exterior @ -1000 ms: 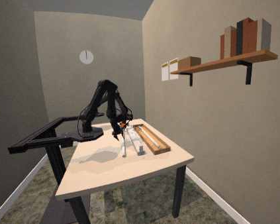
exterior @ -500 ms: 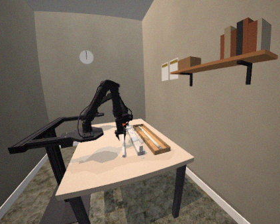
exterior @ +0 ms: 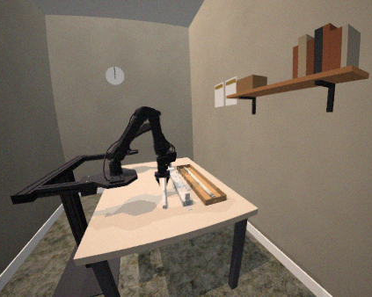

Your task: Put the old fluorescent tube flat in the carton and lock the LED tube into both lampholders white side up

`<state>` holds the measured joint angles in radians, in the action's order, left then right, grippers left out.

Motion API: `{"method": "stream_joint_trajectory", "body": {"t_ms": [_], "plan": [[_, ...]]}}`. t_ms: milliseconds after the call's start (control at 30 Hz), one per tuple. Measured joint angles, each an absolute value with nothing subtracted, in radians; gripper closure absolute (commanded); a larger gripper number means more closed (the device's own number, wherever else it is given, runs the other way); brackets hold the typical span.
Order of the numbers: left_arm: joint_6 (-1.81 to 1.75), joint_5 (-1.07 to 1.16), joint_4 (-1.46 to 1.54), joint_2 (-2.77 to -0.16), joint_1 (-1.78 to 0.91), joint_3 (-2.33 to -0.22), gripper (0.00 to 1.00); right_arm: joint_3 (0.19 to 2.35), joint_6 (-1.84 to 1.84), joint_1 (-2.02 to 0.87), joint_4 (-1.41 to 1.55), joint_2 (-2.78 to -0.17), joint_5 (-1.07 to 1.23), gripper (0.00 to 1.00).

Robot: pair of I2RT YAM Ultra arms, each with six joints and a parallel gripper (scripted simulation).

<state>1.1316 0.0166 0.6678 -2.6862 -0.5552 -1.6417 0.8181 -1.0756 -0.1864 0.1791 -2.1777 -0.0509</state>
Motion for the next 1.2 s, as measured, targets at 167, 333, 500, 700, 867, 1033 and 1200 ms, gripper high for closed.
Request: {"method": "stream_joint_trajectory", "body": {"t_ms": [167, 333, 500, 700, 867, 1033, 1200], "plan": [[1.132, 0.017, 0.668, -2.686, -0.555, -1.642, 0.89, 0.825, -1.077, -0.184, 0.147, -2.209, -0.051, 0.51], [1.132, 0.017, 0.668, -2.686, -0.555, -1.642, 0.89, 0.826, -1.079, -0.184, 0.124, -2.247, -0.051, 0.51], [1.132, 0.017, 0.668, -2.686, -0.555, -1.642, 0.89, 0.834, -1.081, -0.181, 0.075, -2.300, -0.050, 0.51], [1.132, 0.017, 0.668, -2.686, -0.555, -1.642, 0.89, 0.847, -1.085, -0.177, 0.027, -2.369, -0.050, 0.51], [1.132, 0.017, 0.668, -2.686, -0.555, -1.642, 0.89, 0.854, -1.085, -0.177, 0.021, -2.379, -0.050, 0.51], [1.131, 0.016, 0.668, -2.686, -0.555, -1.642, 0.89, 0.860, -1.086, -0.178, 0.016, -2.375, -0.049, 0.89], [1.131, 0.016, 0.667, -2.686, -0.555, -1.642, 0.89, 0.860, -1.085, -0.178, 0.016, -2.373, -0.049, 0.89]]}}
